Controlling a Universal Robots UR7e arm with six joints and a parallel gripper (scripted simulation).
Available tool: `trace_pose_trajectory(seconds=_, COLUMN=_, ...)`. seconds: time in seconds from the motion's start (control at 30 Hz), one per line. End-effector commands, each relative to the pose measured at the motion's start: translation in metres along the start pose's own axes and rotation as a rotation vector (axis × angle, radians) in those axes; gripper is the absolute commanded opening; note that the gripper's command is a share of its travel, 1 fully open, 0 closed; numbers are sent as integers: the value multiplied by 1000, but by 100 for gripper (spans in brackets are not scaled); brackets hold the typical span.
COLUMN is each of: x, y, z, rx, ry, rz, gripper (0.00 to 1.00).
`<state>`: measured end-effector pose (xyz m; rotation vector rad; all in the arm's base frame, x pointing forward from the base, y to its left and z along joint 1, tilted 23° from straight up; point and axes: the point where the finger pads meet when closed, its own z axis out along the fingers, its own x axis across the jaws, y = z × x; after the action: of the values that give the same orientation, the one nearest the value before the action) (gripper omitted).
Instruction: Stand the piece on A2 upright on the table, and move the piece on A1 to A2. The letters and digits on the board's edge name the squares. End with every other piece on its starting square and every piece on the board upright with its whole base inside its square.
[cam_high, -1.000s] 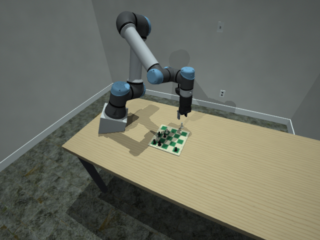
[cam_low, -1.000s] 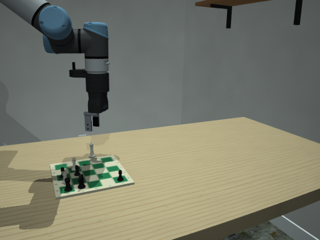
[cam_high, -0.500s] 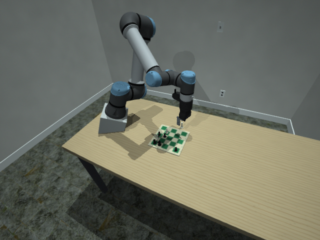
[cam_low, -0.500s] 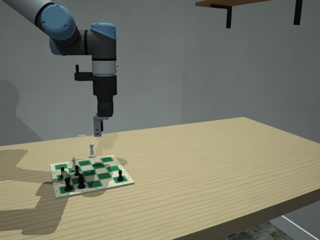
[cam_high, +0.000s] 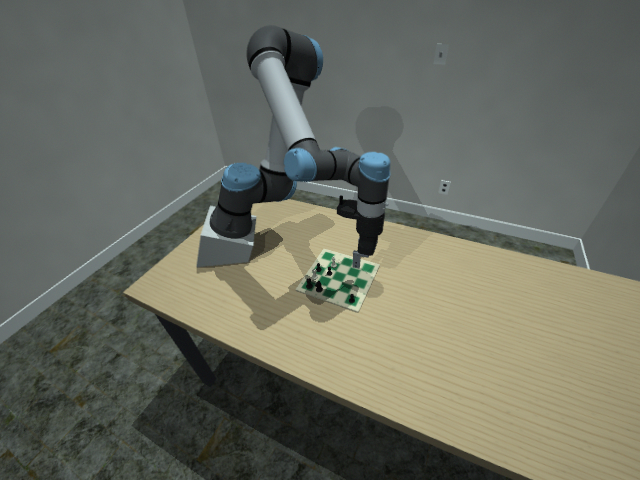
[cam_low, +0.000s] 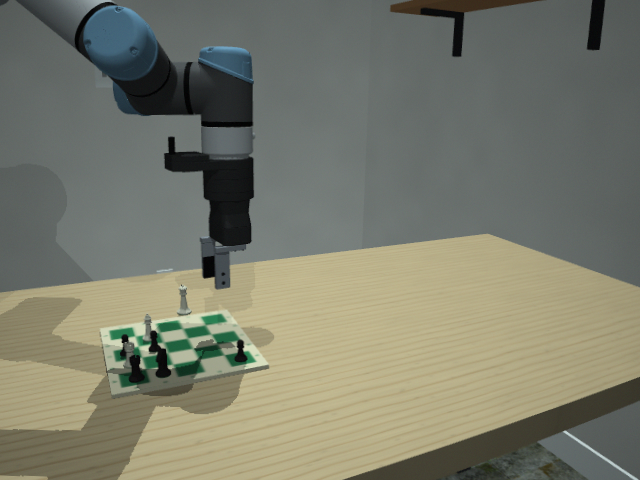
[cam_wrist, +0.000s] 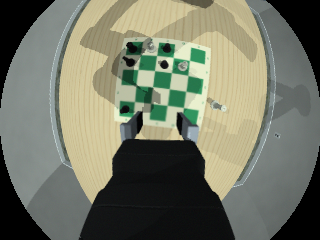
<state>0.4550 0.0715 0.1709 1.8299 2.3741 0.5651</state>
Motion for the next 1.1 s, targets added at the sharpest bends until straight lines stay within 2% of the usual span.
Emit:
trace_pose_trajectory(seconds=0.0, x=-30, y=2, z=2, rx=-4, ry=18, rz=-193, gripper=100)
trace_pose_trajectory(seconds=0.2, x=-55, y=4, z=3, rx=-7, ry=18, rz=-342, gripper=100)
trace_pose_trajectory(seconds=0.53, x=-76, y=4, z=4, rx=-11, ry=18, rz=-467, gripper=100)
trace_pose_trajectory(seconds=1.0, x=-83, y=4, z=5, rx=-12, ry=18, rz=-511, gripper=100)
trace_pose_trajectory(seconds=1.03, x=-83, y=4, z=5, rx=-12, ry=18, rz=-511, gripper=68)
trace_pose_trajectory(seconds=1.07, x=-83, y=4, z=5, rx=-12, ry=18, rz=-511, gripper=68)
